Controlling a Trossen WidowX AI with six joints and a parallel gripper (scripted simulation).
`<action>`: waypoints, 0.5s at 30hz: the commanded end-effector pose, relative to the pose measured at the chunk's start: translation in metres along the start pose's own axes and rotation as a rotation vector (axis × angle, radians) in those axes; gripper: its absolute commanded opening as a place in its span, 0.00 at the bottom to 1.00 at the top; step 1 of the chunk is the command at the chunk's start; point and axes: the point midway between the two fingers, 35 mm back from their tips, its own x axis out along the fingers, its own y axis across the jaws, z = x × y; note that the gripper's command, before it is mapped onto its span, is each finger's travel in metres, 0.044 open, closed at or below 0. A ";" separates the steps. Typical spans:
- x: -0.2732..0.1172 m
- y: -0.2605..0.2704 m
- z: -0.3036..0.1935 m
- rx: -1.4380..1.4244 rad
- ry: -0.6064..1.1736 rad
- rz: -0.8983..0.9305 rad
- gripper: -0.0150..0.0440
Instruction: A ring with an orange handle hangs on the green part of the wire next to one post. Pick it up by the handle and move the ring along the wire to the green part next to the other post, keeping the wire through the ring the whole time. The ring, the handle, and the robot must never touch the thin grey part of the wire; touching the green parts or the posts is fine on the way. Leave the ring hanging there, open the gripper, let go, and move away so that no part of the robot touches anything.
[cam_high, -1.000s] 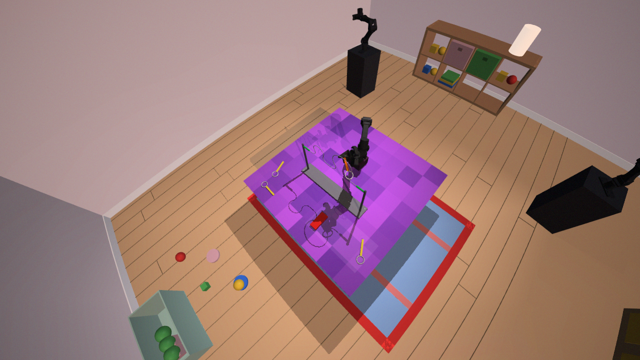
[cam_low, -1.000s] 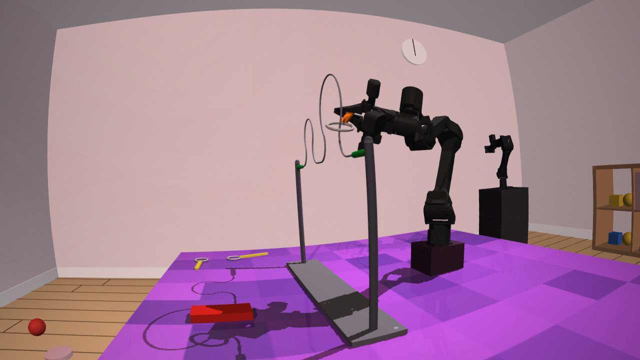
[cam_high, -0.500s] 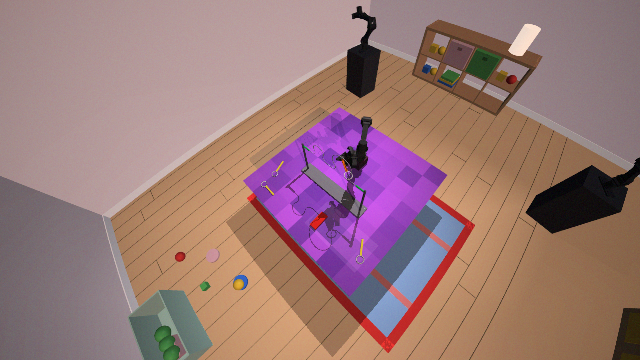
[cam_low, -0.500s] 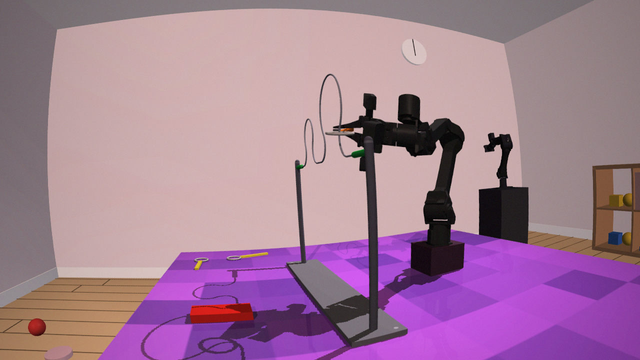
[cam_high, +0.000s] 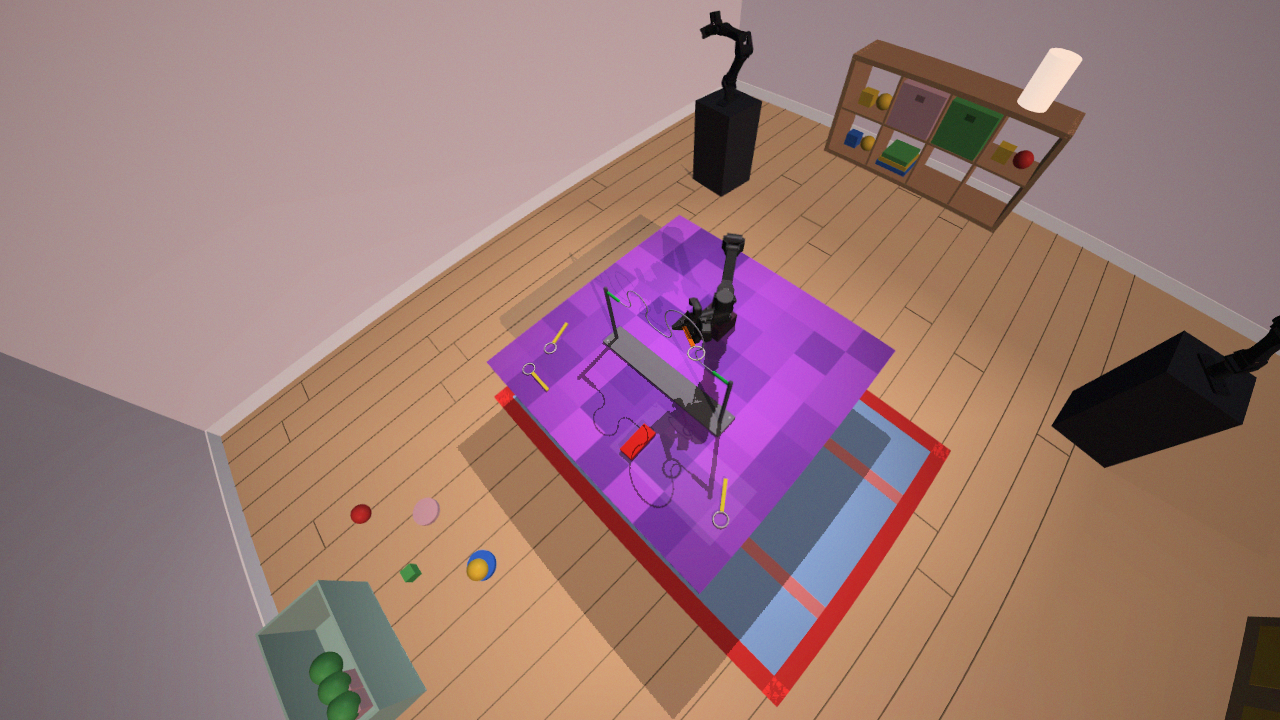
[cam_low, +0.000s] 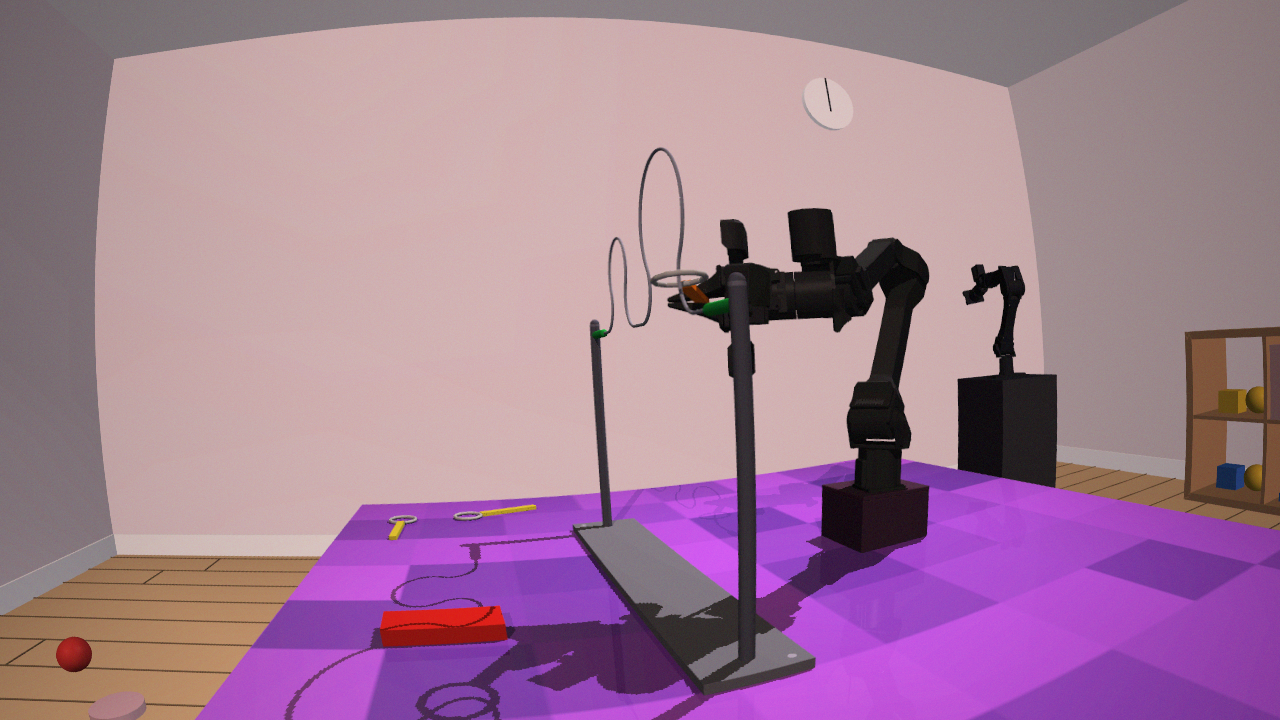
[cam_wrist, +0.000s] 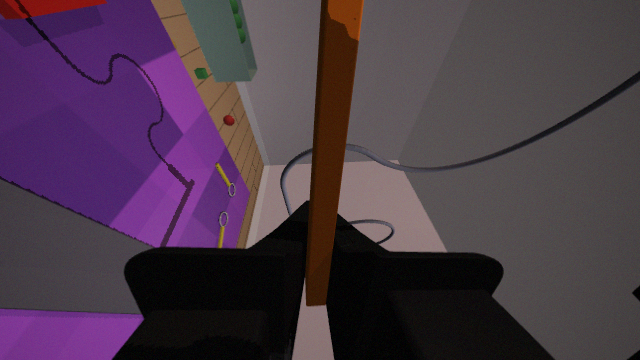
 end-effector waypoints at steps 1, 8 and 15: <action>-0.002 0.017 0.000 0.084 0.009 0.050 0.00; 0.003 0.043 0.004 0.228 -0.045 0.116 0.00; 0.001 0.066 0.011 0.369 -0.057 0.184 0.00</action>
